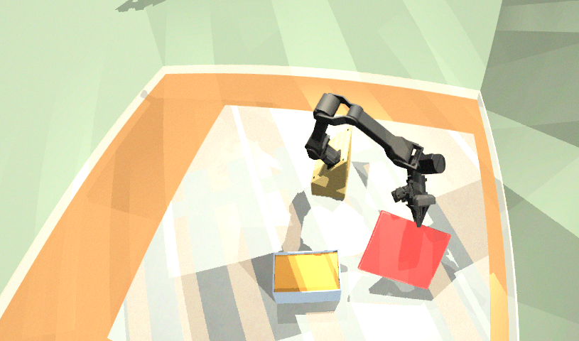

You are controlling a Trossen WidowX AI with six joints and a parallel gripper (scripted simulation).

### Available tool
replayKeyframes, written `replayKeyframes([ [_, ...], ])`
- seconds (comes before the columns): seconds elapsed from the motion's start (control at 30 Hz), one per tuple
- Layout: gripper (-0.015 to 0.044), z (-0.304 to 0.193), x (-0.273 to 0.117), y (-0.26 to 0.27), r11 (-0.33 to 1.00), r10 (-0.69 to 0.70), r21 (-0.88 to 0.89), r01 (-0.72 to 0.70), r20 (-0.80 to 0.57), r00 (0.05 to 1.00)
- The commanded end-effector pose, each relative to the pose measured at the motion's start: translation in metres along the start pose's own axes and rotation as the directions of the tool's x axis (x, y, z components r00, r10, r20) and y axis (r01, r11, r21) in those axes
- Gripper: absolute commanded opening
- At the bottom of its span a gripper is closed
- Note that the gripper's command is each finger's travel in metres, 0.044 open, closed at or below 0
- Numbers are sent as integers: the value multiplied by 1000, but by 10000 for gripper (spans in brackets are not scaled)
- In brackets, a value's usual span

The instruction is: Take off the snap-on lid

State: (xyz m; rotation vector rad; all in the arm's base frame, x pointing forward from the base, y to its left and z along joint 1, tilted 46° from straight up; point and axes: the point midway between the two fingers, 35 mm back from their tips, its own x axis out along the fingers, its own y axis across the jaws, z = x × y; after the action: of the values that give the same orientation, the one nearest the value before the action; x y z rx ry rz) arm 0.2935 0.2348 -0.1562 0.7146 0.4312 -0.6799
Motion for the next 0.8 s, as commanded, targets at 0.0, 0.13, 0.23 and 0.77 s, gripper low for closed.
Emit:
replayKeyframes([
  [0.0,0,1,1,-2,1000,7,-3,-7,4,1000],
  [0.13,0,1,3,-4,1000,7,-3,-7,4,1000],
  [0.23,0,1,5,-6,1000,7,-3,-7,4,1000],
  [0.77,0,1,13,-16,1000,7,-3,-7,4,1000],
])
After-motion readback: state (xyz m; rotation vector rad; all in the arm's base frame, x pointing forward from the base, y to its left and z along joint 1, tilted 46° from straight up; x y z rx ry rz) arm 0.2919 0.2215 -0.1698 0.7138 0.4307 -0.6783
